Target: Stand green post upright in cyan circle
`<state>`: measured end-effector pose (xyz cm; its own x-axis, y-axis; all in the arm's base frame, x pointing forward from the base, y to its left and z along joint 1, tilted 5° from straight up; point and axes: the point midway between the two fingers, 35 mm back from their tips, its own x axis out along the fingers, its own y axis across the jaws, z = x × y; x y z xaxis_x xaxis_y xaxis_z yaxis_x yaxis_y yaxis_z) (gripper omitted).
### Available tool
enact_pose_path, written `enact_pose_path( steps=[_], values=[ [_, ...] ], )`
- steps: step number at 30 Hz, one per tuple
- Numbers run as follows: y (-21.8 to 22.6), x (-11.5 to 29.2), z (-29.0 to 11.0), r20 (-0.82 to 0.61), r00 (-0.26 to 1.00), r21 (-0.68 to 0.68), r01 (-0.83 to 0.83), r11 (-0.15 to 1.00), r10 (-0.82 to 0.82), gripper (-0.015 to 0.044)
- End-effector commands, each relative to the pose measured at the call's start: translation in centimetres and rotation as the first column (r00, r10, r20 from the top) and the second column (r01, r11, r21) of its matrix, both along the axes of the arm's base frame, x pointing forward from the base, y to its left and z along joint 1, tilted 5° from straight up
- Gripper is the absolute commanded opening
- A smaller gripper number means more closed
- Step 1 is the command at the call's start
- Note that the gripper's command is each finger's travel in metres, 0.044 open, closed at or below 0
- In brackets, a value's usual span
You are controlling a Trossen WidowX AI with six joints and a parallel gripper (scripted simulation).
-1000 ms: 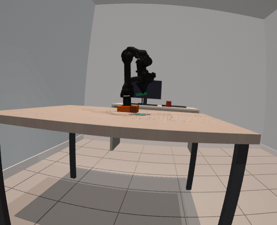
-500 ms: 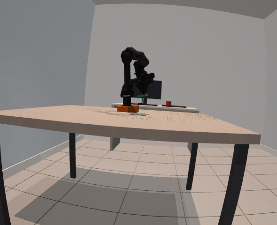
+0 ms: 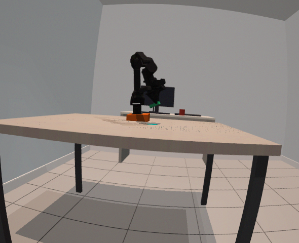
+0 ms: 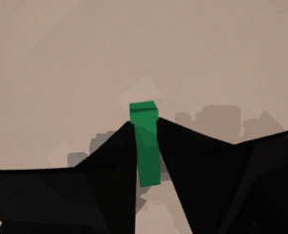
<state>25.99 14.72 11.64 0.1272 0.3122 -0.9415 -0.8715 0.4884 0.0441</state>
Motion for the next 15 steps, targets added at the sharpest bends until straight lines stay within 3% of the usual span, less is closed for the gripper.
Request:
enact_pose_path(
  steps=[1,15],
  values=[
    [0.06,0.05,-0.12,0.006,1.000,0.028,-0.001,1.000,0.000,0.0023],
    [0.08,0.56,-0.46,0.032,0.999,0.129,0.017,0.992,-0.021,0.0023]
  ],
)
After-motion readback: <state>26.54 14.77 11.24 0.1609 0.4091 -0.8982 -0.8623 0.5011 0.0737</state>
